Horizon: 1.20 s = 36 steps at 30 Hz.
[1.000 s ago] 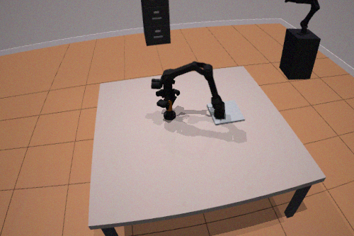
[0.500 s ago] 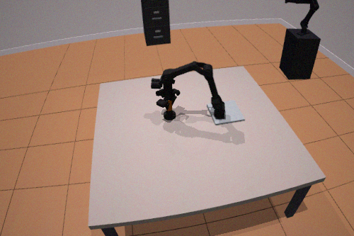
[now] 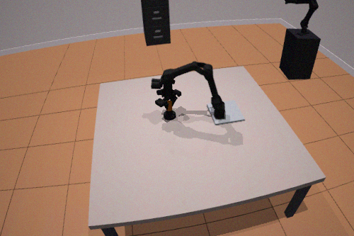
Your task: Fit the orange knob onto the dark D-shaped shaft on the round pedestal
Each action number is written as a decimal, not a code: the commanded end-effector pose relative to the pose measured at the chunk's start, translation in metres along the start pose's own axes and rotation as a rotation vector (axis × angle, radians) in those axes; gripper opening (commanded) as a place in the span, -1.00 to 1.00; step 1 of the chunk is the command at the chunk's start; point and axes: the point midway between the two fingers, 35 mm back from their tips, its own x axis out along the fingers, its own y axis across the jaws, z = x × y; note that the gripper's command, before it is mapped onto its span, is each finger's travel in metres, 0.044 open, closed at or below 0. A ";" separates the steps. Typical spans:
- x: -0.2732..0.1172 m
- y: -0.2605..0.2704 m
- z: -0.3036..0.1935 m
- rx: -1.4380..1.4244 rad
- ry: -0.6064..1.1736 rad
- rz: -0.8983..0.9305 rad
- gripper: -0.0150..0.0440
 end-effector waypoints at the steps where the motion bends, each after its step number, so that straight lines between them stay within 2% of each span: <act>1: 0.001 0.000 0.001 0.006 -0.003 -0.004 -0.49; 28: -0.003 -0.001 0.000 0.006 -0.003 -0.004 -0.49; 36: -0.003 0.000 0.001 0.215 -0.004 -0.003 -0.49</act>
